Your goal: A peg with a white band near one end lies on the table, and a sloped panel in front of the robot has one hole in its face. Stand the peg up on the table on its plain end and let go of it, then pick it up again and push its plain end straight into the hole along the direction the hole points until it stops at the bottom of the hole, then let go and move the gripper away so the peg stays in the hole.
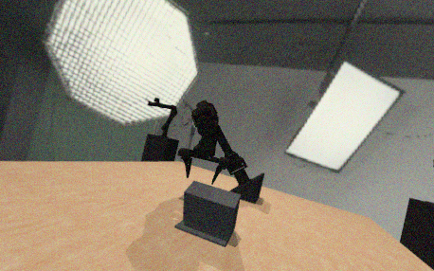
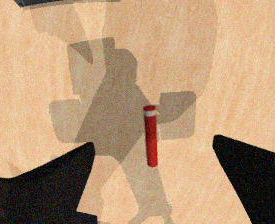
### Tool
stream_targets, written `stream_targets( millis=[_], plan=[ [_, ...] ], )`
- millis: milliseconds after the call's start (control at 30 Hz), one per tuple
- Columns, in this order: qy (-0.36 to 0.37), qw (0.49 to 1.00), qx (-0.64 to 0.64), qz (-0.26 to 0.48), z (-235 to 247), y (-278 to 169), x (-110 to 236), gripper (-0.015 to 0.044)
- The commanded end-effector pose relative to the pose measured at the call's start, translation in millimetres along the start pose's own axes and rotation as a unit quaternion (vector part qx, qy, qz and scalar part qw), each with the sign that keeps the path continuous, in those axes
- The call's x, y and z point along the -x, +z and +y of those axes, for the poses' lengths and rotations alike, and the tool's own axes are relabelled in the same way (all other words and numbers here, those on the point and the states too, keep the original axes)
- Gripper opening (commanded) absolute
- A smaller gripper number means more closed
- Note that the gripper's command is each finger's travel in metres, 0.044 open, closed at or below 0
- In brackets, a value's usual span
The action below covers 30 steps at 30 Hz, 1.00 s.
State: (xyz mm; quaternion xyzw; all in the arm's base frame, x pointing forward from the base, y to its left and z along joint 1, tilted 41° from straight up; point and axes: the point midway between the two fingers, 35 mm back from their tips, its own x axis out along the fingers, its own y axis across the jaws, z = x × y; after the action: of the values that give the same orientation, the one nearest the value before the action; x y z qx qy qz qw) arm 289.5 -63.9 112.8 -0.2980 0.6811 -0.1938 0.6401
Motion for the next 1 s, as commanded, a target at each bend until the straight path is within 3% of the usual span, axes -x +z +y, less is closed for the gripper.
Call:
stream_targets(
  millis=[0,967],
  plan=[
    [-0.003,1.0,0.006,0.001,0.5,-0.1,-7.2,0.044],
    [-0.004,1.0,0.005,0.001,-0.2,-0.3,-53.6,0.044]
  ],
)
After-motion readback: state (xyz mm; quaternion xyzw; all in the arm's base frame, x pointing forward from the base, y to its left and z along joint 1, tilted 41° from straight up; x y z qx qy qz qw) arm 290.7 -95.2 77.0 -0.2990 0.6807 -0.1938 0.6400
